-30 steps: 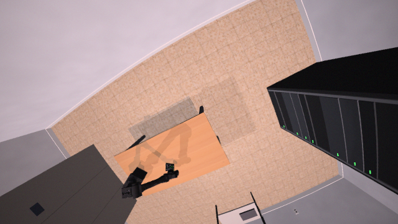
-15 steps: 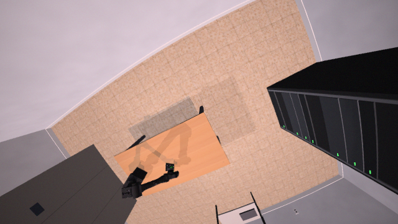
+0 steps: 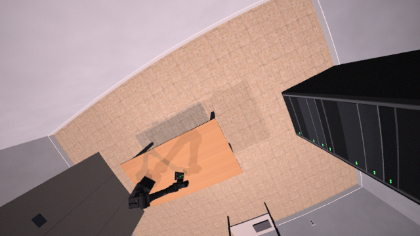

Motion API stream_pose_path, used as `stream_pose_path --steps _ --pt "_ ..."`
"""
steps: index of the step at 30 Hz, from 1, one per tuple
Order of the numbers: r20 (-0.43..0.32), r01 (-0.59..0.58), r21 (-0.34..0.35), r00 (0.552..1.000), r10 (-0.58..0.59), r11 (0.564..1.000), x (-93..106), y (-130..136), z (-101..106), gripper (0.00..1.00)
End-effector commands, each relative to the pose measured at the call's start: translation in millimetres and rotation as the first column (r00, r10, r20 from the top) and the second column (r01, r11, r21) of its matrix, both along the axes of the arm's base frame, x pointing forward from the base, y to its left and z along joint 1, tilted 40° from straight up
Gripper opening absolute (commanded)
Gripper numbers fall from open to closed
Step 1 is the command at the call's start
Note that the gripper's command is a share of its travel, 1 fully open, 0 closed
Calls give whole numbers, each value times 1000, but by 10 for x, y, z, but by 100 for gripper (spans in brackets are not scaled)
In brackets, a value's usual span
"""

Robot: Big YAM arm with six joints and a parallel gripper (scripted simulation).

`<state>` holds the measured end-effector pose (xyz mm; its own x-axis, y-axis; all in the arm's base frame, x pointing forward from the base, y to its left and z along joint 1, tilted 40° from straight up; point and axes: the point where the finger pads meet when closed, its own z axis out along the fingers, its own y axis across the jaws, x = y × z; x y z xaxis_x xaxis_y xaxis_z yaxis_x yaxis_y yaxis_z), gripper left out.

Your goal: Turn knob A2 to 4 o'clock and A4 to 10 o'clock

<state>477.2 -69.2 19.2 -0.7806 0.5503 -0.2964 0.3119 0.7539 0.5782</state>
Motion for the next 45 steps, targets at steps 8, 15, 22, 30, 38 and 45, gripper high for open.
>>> stream_pose_path --steps 8,15,22,30,38,45 --pt "7 12 -3 1000 -12 1000 79 -21 10 8" --pt "9 9 -3 1000 -8 1000 81 -18 16 19" --pt "9 9 -3 1000 -9 1000 81 -18 16 19" --pt "10 9 -3 1000 -9 1000 76 -24 28 19" --pt "20 17 -10 1000 -17 1000 -41 -136 170 19" --pt "20 17 -11 1000 -17 1000 -149 -203 318 19"
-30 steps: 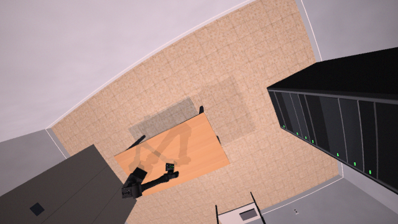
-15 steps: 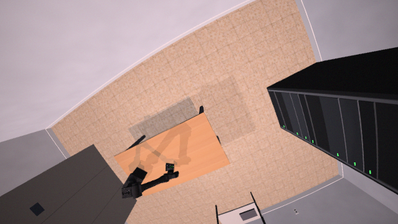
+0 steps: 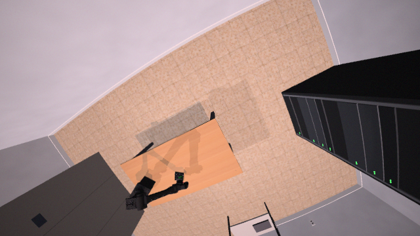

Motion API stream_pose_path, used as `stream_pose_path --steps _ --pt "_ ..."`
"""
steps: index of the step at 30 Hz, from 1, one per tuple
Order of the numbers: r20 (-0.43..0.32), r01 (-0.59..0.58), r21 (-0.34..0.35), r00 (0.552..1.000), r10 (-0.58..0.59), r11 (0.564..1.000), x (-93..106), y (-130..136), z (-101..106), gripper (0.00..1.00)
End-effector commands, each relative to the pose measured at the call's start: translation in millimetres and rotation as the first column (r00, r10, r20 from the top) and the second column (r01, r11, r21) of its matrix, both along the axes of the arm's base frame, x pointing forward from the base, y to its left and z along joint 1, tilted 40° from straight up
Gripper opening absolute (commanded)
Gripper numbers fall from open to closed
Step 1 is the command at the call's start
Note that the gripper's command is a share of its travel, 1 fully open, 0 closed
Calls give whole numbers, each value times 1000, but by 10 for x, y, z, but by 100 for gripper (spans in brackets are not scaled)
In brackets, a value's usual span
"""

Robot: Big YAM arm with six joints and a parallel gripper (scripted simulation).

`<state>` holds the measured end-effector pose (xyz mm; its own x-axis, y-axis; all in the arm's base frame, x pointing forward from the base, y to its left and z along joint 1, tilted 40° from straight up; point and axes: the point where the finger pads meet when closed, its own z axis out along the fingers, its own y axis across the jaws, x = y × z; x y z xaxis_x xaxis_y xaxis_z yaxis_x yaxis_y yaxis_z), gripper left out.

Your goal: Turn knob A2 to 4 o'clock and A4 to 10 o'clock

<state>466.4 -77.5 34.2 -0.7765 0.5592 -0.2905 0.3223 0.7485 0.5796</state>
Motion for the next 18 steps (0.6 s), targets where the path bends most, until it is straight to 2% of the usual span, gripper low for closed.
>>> stream_pose_path --steps 1,5,6,10,18 --pt "23 7 -14 1000 -7 1000 -64 -125 179 19" --pt "21 7 -14 1000 -7 1000 -95 -136 202 19" --pt "6 -16 -8 1000 16 1000 -96 -33 144 19" --pt "25 -1 -17 1000 2 1000 -89 -119 249 19" --pt "29 1 -18 1000 -1 1000 -63 -130 250 19"
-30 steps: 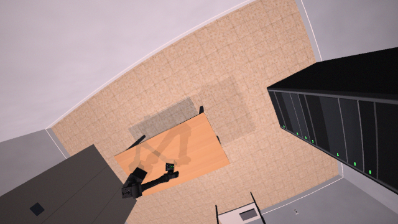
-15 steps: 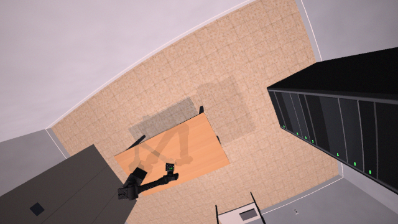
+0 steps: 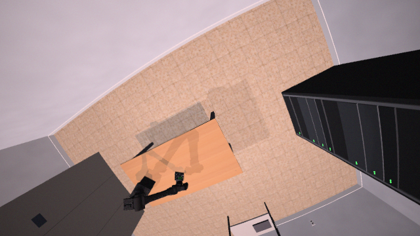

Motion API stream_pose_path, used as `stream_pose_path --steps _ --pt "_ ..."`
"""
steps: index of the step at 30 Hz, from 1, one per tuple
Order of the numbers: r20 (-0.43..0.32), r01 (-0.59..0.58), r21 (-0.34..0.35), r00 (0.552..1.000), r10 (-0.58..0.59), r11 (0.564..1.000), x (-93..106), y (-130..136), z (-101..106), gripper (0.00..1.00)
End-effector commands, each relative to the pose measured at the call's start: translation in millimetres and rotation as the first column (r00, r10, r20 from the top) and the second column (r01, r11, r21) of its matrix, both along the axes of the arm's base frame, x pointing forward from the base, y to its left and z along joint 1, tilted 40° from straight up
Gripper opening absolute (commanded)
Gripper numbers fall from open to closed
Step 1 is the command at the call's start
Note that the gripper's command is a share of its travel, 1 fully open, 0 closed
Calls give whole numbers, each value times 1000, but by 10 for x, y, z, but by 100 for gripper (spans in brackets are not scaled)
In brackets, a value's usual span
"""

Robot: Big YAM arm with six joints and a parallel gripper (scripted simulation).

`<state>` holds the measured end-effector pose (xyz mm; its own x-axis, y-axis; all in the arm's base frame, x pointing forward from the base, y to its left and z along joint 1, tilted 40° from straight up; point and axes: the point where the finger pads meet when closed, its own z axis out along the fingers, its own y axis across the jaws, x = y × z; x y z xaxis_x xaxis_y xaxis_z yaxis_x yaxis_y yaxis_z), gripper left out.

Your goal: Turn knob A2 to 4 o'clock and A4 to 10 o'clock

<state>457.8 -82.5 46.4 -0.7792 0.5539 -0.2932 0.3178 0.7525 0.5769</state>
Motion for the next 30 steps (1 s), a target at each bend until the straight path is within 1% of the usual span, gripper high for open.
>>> stream_pose_path --steps 1,4,5,10,13,15,18,19,21,26,30 --pt "29 6 -14 1000 -6 1000 23 -80 128 19" --pt "29 6 -14 1000 -6 1000 23 -80 128 19" --pt "29 7 -14 1000 -6 1000 22 -81 130 100" --pt "26 12 -12 1000 -12 1000 -47 -132 183 100" --pt "24 12 -12 1000 -12 1000 -125 -171 272 100" --pt "29 12 -14 1000 -12 1000 -174 -222 384 100" --pt "51 12 -26 999 -11 1000 -201 -338 643 100" --pt "51 12 -27 999 -11 1000 -235 -360 692 100" --pt "51 12 -27 999 -11 1000 -235 -360 692 100" --pt "53 12 -31 999 -11 999 -439 -492 988 100" --pt "54 12 -33 998 -11 999 -550 -562 1146 100"
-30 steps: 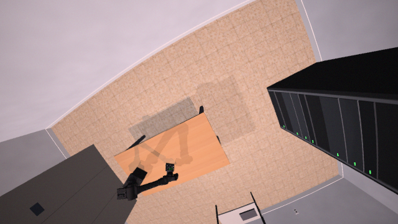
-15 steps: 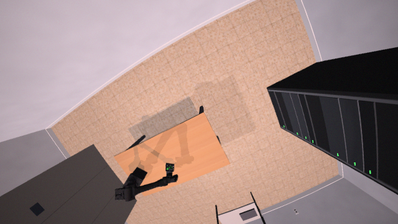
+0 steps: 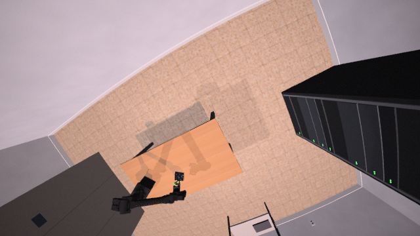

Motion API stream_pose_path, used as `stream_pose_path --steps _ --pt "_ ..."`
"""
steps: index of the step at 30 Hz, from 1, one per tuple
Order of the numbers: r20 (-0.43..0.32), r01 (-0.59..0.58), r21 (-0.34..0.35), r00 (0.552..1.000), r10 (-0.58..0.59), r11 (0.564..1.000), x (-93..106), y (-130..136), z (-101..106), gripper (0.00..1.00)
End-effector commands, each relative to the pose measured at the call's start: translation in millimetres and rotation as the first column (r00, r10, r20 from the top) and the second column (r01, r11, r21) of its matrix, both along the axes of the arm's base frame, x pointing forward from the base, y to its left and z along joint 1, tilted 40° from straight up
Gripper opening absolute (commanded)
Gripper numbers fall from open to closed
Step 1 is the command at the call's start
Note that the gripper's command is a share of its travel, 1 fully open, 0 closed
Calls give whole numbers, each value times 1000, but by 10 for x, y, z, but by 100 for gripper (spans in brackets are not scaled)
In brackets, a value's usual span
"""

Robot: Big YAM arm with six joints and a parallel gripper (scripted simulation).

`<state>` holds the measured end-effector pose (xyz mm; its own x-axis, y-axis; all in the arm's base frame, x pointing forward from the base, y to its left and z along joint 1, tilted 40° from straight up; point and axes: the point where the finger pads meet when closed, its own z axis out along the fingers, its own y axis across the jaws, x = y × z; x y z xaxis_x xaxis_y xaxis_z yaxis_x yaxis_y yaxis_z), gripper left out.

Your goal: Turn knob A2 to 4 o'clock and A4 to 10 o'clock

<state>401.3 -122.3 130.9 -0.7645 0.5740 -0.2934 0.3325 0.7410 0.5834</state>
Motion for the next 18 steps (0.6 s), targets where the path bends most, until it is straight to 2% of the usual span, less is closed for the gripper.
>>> stream_pose_path --steps 1,3,4,6,8,10,18 --pt "48 -11 -41 999 13 999 -2 -175 326 100" --pt "44 -11 -39 999 13 999 -23 -189 335 100" --pt "22 -14 -24 1000 15 1000 -21 -186 242 100" --pt "-13 -42 -2 999 42 999 -110 0 75 100" --pt "-13 -42 -2 999 42 999 -110 0 75 100" --pt "13 -27 -20 1000 27 999 -44 -113 174 100" --pt "15 -25 -21 1000 25 999 -41 -114 183 100"
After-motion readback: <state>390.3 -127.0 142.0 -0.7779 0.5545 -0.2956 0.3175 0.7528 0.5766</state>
